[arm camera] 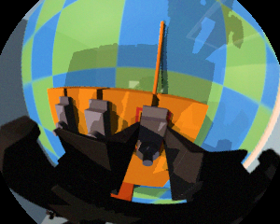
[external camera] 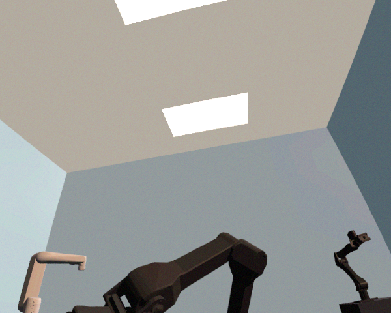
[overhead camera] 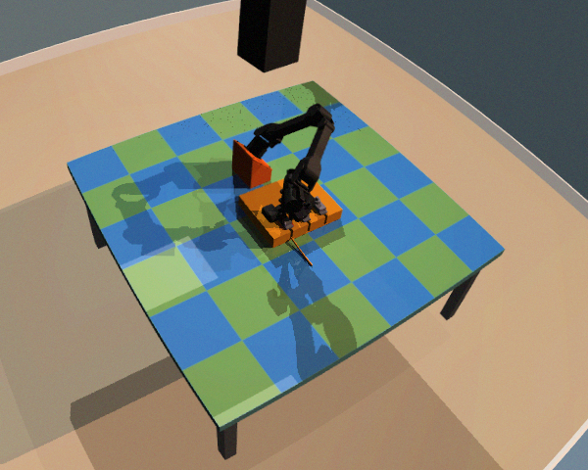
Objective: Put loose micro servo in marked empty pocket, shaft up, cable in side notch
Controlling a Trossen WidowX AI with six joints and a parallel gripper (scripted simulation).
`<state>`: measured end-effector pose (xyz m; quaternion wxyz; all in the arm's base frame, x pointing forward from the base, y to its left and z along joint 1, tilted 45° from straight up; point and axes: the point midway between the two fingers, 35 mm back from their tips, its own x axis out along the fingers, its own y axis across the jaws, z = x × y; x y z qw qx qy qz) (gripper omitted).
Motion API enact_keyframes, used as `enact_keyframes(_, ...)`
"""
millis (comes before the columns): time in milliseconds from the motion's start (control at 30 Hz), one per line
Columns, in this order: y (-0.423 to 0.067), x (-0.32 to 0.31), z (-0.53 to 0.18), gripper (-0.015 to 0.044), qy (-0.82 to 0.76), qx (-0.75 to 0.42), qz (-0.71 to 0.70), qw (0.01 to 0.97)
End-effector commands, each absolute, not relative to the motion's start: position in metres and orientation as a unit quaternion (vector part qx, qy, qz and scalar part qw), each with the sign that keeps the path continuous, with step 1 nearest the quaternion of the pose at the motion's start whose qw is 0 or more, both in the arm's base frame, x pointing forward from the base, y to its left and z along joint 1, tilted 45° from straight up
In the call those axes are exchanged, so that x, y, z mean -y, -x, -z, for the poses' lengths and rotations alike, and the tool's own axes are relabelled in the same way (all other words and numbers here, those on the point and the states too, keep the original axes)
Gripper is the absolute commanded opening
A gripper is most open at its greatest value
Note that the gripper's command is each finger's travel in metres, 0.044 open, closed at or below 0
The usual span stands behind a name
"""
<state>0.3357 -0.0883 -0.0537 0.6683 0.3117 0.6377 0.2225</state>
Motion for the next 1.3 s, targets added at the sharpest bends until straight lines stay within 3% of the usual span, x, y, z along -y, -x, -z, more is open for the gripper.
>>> enact_keyframes(0,-0.336,0.088,0.054,0.0131,-0.315,-0.638,-0.222,0.667)
enact_keyframes(67,-0.336,0.088,0.054,0.0184,-0.315,-0.638,-0.222,0.667)
enact_keyframes(433,-0.331,0.114,0.030,0.0187,-0.314,-0.638,-0.221,0.667)
enact_keyframes(567,-0.308,0.123,0.022,0.0293,-0.317,-0.637,-0.216,0.668)
enact_keyframes(767,-0.227,0.143,-0.012,0.0440,-0.314,-0.640,-0.218,0.666)
enact_keyframes(1267,-0.213,0.178,-0.051,0.0440,-0.319,-0.637,-0.213,0.668)
